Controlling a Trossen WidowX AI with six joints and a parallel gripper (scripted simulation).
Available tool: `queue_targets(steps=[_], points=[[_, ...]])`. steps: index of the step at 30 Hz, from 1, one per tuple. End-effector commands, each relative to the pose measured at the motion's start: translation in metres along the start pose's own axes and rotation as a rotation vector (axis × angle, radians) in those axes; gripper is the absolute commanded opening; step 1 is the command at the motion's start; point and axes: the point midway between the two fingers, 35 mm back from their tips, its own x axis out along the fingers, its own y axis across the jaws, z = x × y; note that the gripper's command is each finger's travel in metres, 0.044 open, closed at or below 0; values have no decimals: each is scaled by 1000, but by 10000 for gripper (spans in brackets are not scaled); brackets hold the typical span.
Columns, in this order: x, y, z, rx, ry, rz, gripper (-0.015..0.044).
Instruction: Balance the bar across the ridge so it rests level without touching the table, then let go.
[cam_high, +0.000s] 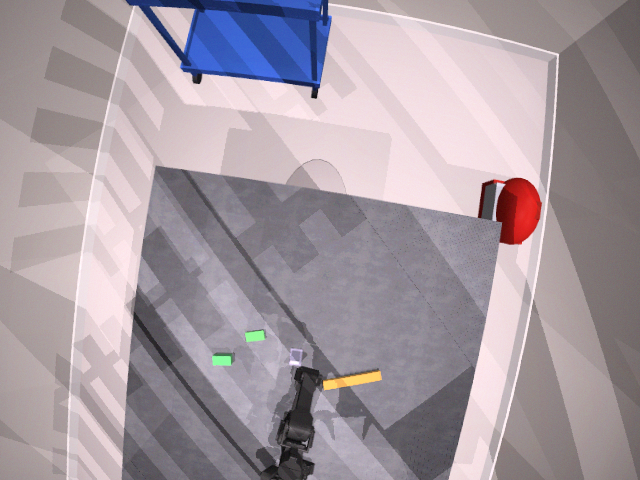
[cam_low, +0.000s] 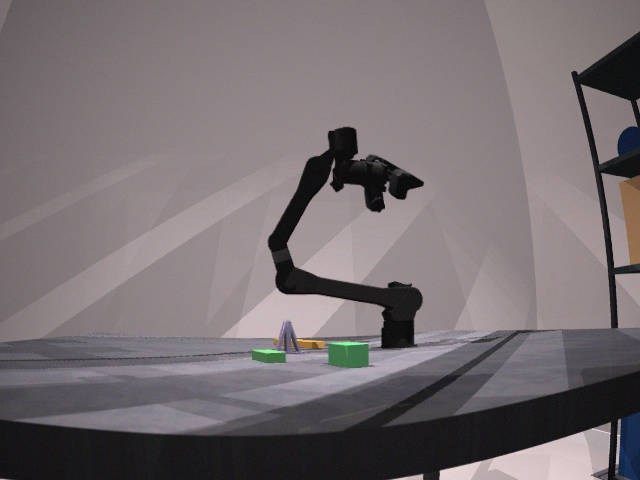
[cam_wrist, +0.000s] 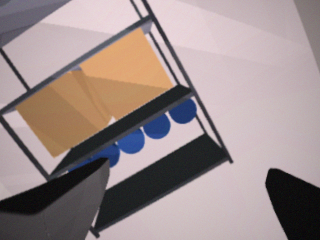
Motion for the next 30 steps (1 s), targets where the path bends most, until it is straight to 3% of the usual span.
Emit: queue_targets(steps=[1,4,30], points=[[0,0,0,2,1,3,374],[5,4,-2,32,14,44,315],[39,54,-24,395,209,447,315]])
